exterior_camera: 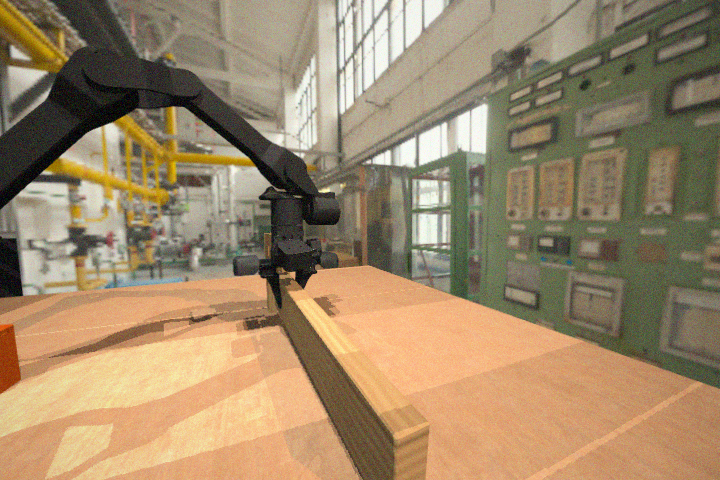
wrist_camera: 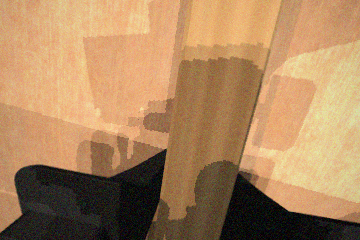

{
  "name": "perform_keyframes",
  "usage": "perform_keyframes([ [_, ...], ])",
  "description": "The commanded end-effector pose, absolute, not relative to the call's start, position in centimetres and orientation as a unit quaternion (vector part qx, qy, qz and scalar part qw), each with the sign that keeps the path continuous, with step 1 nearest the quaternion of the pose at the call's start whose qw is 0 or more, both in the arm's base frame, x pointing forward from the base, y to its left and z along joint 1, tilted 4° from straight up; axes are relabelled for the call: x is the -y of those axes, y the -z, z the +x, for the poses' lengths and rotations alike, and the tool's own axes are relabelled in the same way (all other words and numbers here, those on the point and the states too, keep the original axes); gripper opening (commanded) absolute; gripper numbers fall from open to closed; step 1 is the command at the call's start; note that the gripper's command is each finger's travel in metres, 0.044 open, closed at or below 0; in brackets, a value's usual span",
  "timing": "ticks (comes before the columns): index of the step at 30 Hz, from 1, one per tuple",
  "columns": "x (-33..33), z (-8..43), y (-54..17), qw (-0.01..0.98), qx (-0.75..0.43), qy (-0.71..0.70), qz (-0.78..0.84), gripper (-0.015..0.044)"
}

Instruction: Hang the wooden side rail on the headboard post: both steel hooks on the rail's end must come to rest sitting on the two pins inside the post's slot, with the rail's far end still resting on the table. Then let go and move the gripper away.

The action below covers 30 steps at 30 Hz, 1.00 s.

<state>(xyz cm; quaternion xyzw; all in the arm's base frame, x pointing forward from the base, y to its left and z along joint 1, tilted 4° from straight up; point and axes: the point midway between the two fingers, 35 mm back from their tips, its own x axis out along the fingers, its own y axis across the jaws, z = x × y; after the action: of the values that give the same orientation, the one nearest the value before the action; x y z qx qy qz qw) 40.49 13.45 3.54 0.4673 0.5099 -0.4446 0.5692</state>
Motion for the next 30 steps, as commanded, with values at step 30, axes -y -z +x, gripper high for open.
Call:
perform_keyframes([
  [30, -13.99, 40.69, -3.86, 0.570, -0.509, 0.441, 0.471, 0.0000],
])
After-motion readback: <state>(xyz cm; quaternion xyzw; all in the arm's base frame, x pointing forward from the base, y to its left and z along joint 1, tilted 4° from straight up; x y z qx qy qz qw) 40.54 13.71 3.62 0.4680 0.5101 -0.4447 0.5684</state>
